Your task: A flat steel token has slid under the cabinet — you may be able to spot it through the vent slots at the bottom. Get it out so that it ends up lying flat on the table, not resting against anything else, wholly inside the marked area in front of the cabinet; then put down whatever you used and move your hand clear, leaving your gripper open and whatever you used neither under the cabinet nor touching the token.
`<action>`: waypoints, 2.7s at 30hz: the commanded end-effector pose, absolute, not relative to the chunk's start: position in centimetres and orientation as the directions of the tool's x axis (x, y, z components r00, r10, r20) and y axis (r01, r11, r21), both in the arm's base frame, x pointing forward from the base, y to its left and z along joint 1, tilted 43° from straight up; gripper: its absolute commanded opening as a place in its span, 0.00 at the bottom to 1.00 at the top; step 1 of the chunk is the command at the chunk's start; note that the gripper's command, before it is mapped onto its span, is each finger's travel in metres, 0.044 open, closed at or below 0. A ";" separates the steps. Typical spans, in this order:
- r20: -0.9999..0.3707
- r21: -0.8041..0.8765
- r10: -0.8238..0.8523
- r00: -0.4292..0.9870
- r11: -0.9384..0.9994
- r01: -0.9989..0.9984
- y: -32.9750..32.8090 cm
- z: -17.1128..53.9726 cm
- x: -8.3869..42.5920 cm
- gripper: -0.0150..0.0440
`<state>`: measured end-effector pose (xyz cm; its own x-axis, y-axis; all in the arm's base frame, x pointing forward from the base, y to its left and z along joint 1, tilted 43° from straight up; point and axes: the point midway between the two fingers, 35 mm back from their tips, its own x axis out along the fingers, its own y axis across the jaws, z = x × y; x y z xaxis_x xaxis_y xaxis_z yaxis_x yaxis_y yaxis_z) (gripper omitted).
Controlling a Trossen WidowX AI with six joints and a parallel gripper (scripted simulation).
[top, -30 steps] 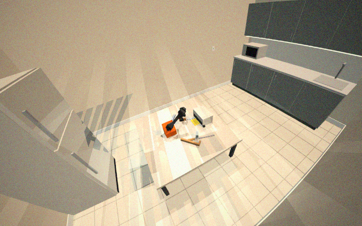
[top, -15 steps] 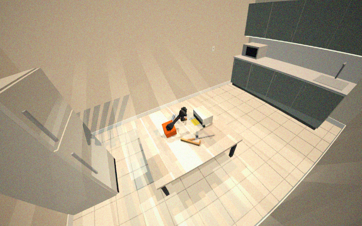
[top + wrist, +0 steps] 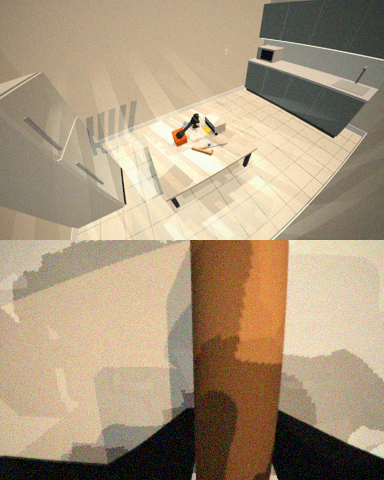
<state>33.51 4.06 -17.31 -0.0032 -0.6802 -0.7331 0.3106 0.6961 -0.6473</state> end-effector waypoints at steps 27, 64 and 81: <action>-0.733 -0.646 -0.680 -0.001 0.696 0.312 3.2 -16.5 37.2 0.25; -0.732 -0.647 -0.681 0.000 0.695 0.313 1.7 -15.3 39.7 0.25; -0.731 -0.648 -0.682 -0.001 0.695 0.312 0.3 -14.0 39.1 0.25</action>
